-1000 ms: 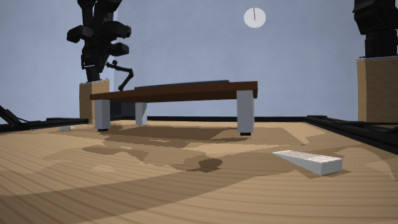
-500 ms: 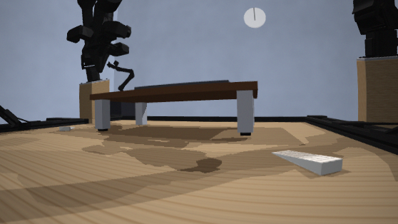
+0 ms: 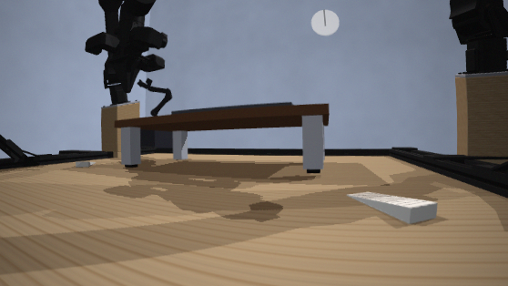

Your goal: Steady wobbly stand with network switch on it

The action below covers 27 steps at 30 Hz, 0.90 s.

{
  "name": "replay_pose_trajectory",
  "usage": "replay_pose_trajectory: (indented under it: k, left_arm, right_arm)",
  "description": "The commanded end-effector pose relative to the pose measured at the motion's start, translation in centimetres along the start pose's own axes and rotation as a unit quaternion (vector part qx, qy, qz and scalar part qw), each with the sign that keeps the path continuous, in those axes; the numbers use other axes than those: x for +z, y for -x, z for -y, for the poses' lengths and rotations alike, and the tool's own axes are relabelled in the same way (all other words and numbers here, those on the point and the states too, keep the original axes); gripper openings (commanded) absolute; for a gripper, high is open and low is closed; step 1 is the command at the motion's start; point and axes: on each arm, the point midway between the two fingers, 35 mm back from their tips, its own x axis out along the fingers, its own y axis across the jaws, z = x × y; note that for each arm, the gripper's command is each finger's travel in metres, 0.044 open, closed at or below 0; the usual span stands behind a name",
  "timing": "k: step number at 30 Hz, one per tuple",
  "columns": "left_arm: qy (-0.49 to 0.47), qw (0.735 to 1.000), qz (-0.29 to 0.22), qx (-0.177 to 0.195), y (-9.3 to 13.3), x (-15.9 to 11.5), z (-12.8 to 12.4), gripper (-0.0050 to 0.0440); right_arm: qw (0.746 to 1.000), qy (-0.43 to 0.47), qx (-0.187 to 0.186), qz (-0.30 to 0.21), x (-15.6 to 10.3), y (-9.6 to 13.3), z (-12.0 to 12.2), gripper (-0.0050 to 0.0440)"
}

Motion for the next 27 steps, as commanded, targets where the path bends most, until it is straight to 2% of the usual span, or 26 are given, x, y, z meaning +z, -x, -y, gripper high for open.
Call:
replay_pose_trajectory:
  k: [1, 4, 9, 15, 21, 27]
  left_arm:
    - [0.000, 1.000, 0.000, 0.000, 0.0, 0.0, 0.0, 0.0000]
    - [0.000, 1.000, 0.000, 0.000, 0.0, 0.0, 0.0, 0.0000]
    - [0.000, 1.000, 0.000, 0.000, 0.0, 0.0, 0.0, 0.0000]
    - [0.000, 1.000, 0.000, 0.000, 0.0, 0.0, 0.0, 0.0000]
    - [0.000, 1.000, 0.000, 0.000, 0.0, 0.0, 0.0, 0.0000]
    - [0.000, 1.000, 0.000, 0.000, 0.0, 0.0, 0.0, 0.0000]
  right_arm:
    - [1.000, -0.005, 0.003, -0.026, -2.1, -0.4, 0.1, 0.0000]
    - [1.000, -0.005, 0.003, -0.026, -2.1, -0.4, 0.1, 0.0000]
    - [0.990, -0.019, -0.003, -0.137, -10.1, -0.4, 0.6, 0.0000]
    - [0.962, -0.041, -0.009, -0.270, -19.3, 1.4, 0.9, 0.0000]
    - [0.962, -0.041, -0.009, -0.270, -19.3, 1.4, 0.9, 0.0000]
    - [0.918, -0.060, -0.019, -0.392, -27.3, 4.8, 1.1, 0.0000]
